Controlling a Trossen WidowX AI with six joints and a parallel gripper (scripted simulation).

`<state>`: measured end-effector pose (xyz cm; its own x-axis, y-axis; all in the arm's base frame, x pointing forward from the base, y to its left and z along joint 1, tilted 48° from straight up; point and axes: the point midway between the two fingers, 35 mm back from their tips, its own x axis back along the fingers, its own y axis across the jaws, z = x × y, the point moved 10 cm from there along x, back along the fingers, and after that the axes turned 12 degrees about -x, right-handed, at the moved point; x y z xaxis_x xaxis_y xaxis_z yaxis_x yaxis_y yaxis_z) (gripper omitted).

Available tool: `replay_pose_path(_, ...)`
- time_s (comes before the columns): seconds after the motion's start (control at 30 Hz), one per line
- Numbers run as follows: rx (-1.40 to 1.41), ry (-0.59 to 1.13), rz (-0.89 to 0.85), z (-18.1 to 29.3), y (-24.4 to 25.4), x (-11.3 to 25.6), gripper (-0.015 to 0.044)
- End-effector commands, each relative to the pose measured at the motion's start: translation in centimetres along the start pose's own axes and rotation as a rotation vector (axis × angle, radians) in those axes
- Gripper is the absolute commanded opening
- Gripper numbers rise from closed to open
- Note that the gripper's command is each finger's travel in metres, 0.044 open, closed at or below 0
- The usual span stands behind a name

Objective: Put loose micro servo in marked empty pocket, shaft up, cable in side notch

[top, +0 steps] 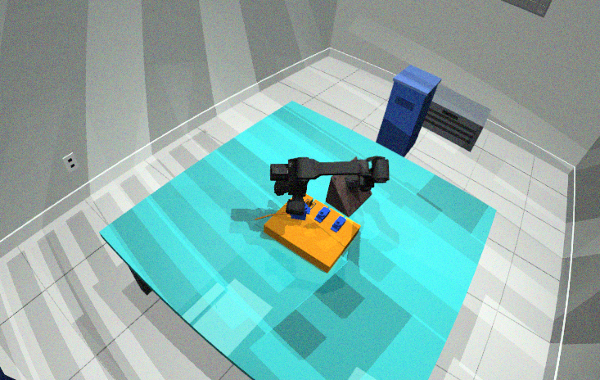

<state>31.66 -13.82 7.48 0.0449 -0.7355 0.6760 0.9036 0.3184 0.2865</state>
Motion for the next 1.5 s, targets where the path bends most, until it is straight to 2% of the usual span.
replay_pose_path(0.0, -0.152, -0.007, -0.003, -0.13, -0.11, 0.22, 0.0000)
replay_pose_path(1.47, -1.666, -0.002, -0.008, -0.12, -0.12, 0.24, 0.0000)
